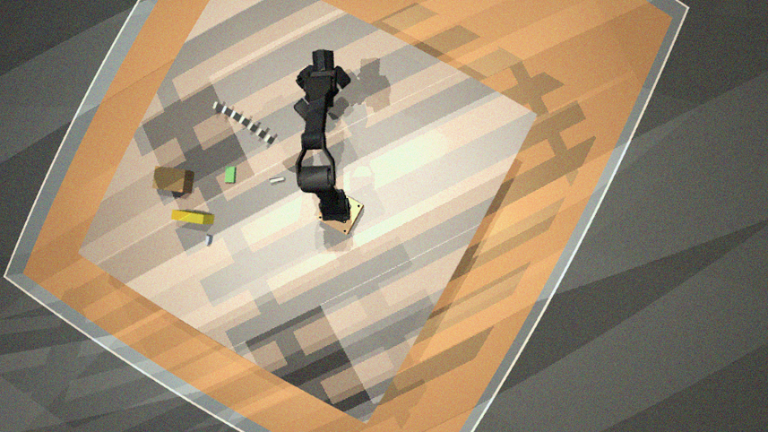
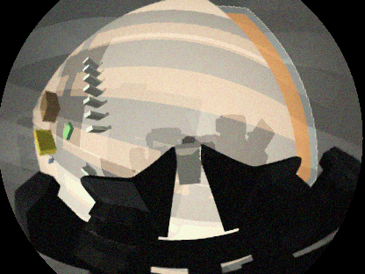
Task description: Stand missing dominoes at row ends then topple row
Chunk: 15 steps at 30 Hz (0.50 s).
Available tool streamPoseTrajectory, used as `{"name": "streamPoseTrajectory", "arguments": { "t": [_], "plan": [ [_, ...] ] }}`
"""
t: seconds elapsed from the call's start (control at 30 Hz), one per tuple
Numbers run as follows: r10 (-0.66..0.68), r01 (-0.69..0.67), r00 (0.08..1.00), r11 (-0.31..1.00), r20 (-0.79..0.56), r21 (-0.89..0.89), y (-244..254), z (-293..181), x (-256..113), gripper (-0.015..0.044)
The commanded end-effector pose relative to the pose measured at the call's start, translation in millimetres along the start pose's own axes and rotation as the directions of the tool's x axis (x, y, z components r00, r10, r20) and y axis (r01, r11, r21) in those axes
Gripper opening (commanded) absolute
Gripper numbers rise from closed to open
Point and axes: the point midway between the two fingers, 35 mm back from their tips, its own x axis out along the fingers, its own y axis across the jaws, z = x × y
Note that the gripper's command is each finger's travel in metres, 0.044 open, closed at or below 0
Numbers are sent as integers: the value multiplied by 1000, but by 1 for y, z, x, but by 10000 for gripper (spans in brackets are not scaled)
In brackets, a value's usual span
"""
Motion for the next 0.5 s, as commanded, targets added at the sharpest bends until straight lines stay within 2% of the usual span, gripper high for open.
{"name": "streamPoseTrajectory", "arguments": {
  "t": [0.0, 0.47],
  "plan": [
    [6, -10, 996, 999, 84, 46, -8, 3, 13, 107],
    [-13, -40, 931, 990, 366, 137, -32, 10, 32, 107]
  ]
}}
